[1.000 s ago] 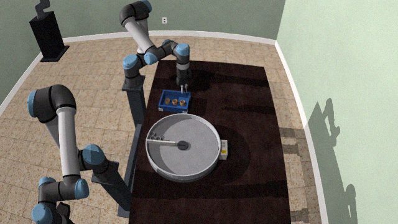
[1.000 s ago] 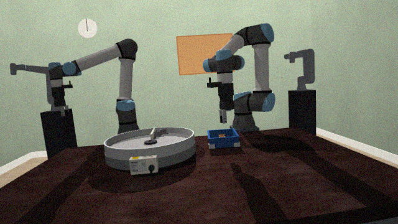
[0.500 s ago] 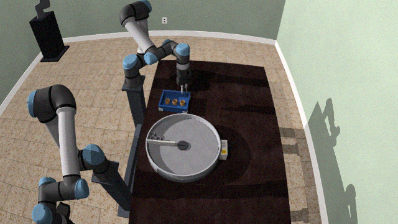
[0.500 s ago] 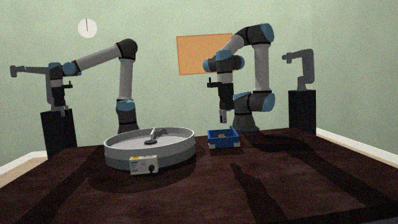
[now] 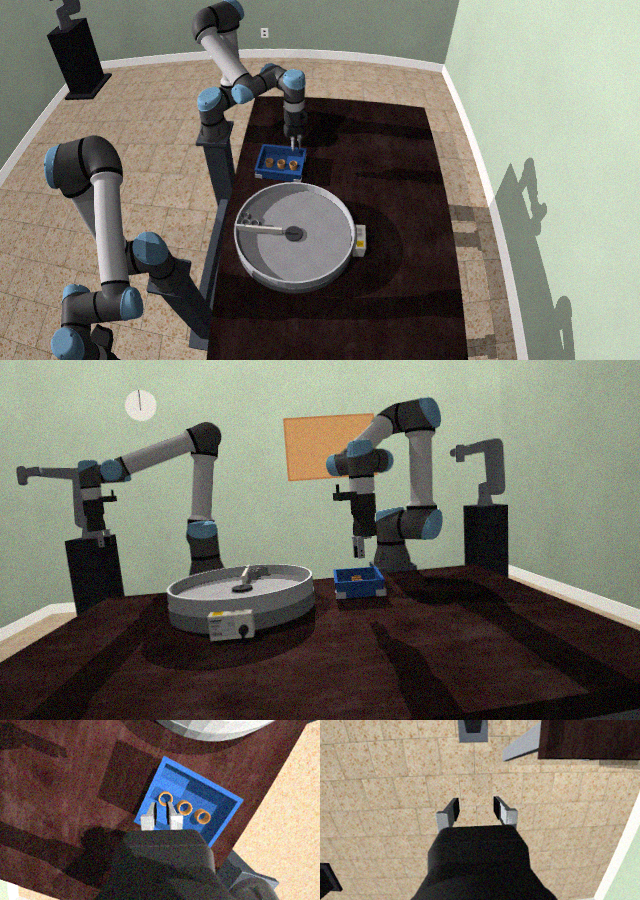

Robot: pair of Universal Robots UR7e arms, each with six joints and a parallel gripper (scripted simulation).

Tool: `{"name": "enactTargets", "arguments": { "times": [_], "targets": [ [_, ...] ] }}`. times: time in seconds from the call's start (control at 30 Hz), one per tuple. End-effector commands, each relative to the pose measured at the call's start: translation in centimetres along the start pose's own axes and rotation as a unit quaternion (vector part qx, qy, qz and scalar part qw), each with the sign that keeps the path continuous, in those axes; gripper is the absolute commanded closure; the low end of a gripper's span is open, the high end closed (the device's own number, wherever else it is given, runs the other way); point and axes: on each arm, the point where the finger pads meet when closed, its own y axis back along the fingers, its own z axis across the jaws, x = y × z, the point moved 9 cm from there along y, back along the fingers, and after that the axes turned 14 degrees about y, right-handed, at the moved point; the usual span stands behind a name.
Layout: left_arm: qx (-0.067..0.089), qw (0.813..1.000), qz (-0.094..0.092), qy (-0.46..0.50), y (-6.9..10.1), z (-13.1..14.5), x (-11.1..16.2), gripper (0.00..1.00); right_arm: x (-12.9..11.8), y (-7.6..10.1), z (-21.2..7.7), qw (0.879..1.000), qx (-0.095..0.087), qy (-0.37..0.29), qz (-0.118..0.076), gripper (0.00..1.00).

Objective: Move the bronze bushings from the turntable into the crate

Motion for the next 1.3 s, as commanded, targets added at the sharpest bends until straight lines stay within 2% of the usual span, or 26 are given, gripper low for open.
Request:
{"name": "enactTargets", "arguments": {
  "times": [0.0,0.67,0.7,0.83,0.93,1.17,1.27],
  "targets": [
    [0.0,1.0,0.001,0.0,0.1,0.0,0.0,0.59,0.0,0.1,0.0,1.0,0.0,0.0,-0.001,0.0],
    [0.0,1.0,0.001,0.0,0.1,0.0,0.0,0.59,0.0,0.1,0.0,1.0,0.0,0.0,-0.001,0.0],
    [0.0,1.0,0.001,0.0,0.1,0.0,0.0,0.0,0.0,0.1,0.0,1.0,0.0,0.0,-0.001,0.0],
    [0.0,1.0,0.001,0.0,0.2,0.0,0.0,0.0,0.0,0.1,0.0,1.0,0.0,0.0,-0.001,0.0],
    [0.0,1.0,0.001,0.0,1.2,0.0,0.0,0.0,0.0,0.1,0.0,1.0,0.0,0.0,-0.001,0.0],
    [0.0,1.0,0.001,0.0,5.9,0.0,0.0,0.0,0.0,0.1,0.0,1.0,0.0,0.0,-0.001,0.0],
    [0.0,1.0,0.001,0.0,7.5,0.0,0.0,0.0,0.0,0.1,0.0,1.0,0.0,0.0,-0.001,0.0]
  ]
}}
